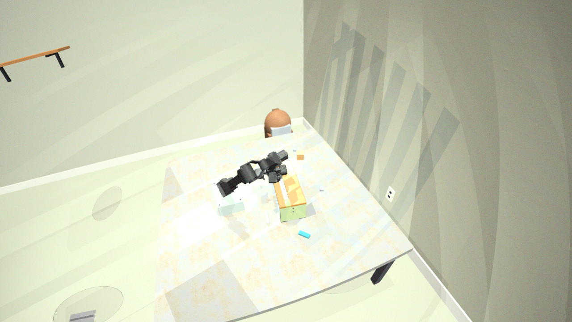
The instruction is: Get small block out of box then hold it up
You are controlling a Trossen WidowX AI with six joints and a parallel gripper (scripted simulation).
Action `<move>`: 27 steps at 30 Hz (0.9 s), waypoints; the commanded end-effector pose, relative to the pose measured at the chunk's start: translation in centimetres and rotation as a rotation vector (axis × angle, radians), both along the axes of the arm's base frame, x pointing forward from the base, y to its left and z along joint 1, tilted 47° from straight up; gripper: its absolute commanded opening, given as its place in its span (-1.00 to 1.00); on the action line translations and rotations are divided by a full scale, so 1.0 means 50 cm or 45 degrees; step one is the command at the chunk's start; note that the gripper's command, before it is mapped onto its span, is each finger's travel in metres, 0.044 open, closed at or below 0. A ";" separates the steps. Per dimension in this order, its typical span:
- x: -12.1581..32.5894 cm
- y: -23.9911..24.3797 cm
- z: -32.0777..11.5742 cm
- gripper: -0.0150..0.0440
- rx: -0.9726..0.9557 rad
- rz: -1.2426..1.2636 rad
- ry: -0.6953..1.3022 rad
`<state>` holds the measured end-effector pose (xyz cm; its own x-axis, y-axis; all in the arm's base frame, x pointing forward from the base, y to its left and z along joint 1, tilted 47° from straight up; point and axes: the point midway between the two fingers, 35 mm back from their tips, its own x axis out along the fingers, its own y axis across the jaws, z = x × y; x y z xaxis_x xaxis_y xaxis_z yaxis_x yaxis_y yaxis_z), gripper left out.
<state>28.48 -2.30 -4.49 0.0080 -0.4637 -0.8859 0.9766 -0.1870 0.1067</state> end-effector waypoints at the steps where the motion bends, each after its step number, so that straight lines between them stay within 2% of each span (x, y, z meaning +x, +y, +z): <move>1: 0.007 0.008 -0.008 0.86 0.005 -0.003 -0.006; 27: 0.018 0.043 -0.045 0.86 0.007 -0.003 -0.007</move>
